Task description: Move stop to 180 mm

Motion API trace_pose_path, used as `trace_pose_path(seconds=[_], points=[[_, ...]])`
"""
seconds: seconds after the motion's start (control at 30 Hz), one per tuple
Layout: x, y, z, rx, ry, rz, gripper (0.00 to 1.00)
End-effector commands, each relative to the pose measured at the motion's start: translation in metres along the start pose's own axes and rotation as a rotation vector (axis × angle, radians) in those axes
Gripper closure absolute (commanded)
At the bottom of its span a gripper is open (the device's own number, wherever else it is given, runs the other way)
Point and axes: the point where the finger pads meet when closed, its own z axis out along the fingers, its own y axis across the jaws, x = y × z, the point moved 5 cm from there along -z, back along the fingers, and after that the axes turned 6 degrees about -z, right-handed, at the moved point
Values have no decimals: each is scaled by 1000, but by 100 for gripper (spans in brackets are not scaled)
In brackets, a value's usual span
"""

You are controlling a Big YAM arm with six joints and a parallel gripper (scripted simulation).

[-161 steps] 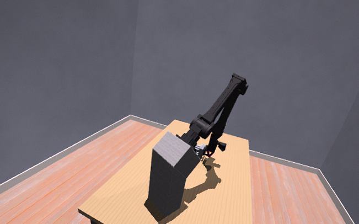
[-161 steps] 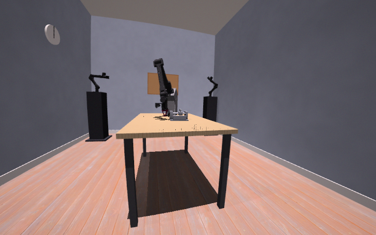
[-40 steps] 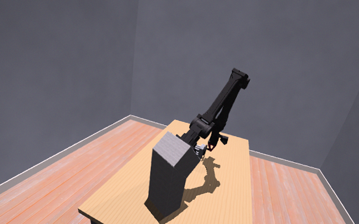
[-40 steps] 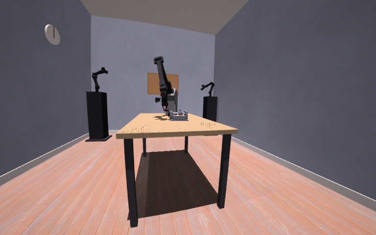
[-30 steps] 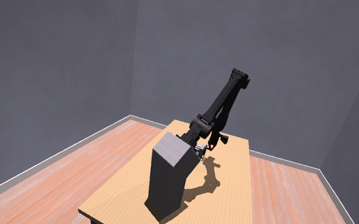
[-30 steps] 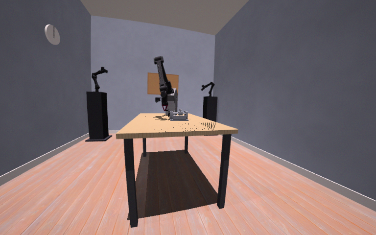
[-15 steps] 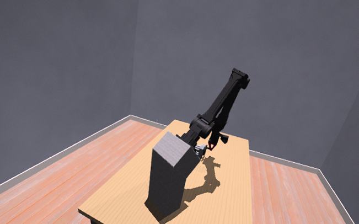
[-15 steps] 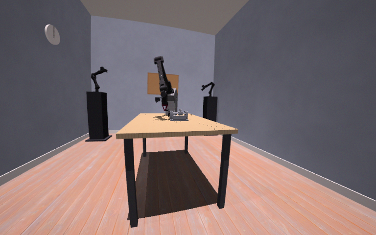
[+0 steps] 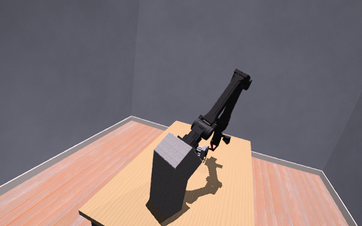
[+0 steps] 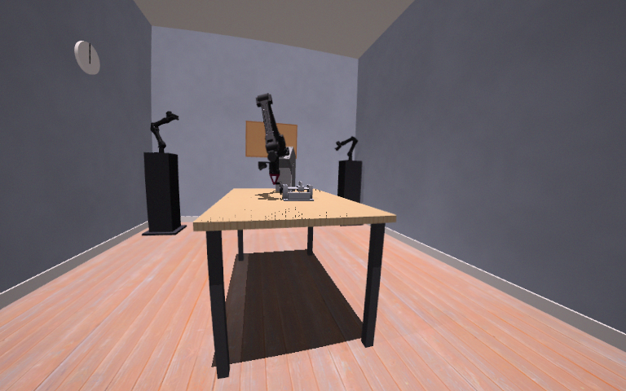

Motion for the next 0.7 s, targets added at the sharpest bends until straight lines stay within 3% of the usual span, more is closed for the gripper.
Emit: trace_pose_path(seconds=[0.0, 0.2, 0.3, 0.43, 0.53, 0.67], points=[[-9, 50, -33, -125, -19, 16, 94], [-9, 53, -33, -129, -20, 17, 94], [-2, 49, -13, -95, -7, 6, 94], [-2, 54, -10, -96, -6, 5, 94], [-10, 63, -27, -134, -18, 16, 94], [-10, 62, -26, -132, -18, 15, 94]])
